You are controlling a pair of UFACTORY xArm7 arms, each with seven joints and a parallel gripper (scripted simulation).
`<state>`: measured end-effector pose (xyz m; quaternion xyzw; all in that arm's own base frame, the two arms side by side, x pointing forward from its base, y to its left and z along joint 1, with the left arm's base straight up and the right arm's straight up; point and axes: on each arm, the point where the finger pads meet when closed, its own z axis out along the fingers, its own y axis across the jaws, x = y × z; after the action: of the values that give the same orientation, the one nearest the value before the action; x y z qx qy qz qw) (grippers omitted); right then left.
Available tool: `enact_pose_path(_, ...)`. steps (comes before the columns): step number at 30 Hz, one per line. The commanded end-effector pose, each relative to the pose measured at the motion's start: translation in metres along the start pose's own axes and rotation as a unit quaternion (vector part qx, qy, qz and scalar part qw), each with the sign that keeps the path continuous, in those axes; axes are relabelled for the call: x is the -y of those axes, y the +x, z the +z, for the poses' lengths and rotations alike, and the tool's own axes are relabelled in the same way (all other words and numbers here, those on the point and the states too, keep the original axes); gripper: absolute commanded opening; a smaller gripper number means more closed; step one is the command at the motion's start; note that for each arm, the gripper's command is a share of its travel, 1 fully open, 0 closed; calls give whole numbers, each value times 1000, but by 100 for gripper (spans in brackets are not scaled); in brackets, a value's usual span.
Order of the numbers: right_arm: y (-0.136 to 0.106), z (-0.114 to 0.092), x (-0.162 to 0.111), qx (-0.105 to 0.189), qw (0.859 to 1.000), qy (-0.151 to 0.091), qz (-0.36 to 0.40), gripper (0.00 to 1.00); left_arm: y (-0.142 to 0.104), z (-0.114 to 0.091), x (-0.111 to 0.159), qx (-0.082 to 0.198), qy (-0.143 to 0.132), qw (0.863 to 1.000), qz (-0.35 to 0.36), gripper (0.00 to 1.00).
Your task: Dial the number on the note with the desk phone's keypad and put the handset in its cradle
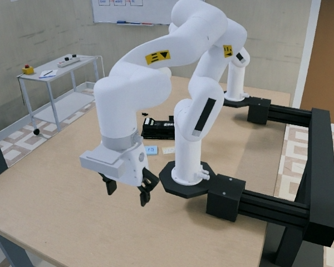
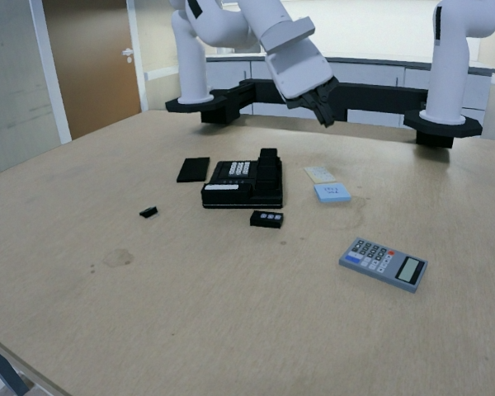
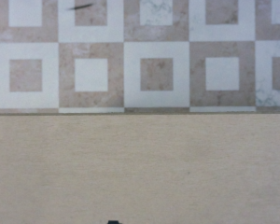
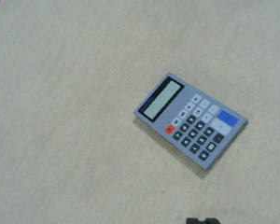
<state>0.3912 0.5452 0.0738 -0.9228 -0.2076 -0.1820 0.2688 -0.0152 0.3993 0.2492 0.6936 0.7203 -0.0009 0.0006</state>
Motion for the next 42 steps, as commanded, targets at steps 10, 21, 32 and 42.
enact_pose_path(10, -30, -30, -24, -57, 995, 69, -50, 0, 0, -1, 0, -1, 0, 1000, 0, 100)
enact_pose_path(21, -95, -92, -72, -56, 995, 69, -50, 0, 0, -1, 0, -1, 0, 1000, 0, 100)
enact_pose_path(32, -134, -129, -100, -56, 995, 69, -50, 0, 0, -1, 0, -1, 0, 1000, 0, 100)
enact_pose_path(42, -154, -148, -115, -56, 995, 69, -50, 0, 0, -1, 0, -1, 0, 1000, 0, 100)
